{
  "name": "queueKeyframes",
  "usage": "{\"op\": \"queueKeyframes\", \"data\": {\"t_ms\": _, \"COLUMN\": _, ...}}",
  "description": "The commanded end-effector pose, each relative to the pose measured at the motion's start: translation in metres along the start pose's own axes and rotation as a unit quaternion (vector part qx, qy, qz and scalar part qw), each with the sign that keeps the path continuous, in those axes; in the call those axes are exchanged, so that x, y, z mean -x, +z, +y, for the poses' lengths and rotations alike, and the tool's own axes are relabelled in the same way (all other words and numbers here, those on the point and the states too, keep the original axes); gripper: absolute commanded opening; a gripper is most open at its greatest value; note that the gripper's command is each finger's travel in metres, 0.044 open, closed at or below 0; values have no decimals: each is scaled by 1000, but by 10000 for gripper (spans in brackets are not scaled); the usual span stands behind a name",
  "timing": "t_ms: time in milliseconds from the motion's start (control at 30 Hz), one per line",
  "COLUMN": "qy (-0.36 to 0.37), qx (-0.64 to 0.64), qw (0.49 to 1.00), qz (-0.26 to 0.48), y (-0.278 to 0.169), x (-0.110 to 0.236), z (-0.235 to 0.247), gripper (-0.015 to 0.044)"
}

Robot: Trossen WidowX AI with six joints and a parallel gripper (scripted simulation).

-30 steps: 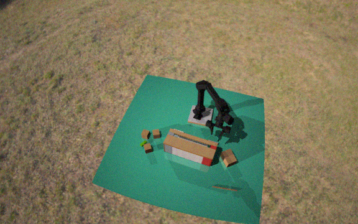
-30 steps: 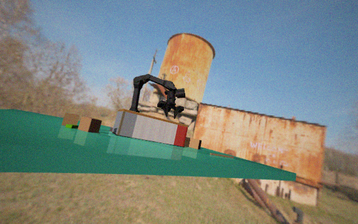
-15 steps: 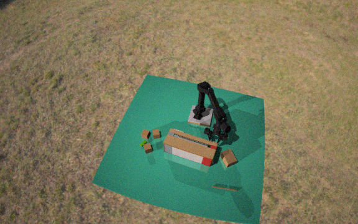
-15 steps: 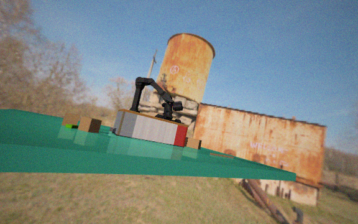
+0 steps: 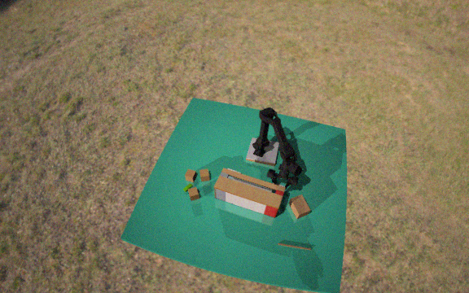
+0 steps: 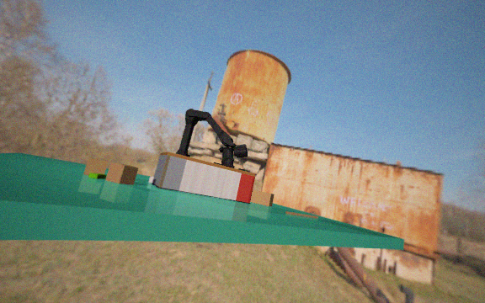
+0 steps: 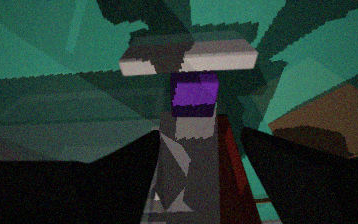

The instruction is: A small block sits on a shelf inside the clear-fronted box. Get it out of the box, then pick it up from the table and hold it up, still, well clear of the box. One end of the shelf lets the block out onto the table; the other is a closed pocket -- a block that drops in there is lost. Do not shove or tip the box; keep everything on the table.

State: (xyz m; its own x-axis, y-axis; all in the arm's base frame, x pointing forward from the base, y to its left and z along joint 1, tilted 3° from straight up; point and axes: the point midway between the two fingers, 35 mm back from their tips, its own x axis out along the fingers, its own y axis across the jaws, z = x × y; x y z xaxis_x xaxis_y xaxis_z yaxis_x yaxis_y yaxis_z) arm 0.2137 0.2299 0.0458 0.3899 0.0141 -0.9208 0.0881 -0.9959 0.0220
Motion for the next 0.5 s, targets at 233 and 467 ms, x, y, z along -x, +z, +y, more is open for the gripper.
{"op": "queueKeyframes", "data": {"t_ms": 233, "qy": 3, "qx": 4, "qw": 1000, "qz": 0, "y": 8, "x": -17, "z": 2, "gripper": 285}}
{"op": "queueKeyframes", "data": {"t_ms": 467, "qy": 3, "qx": 4, "qw": 1000, "qz": 0, "y": 13, "x": -27, "z": 3, "gripper": 285}}
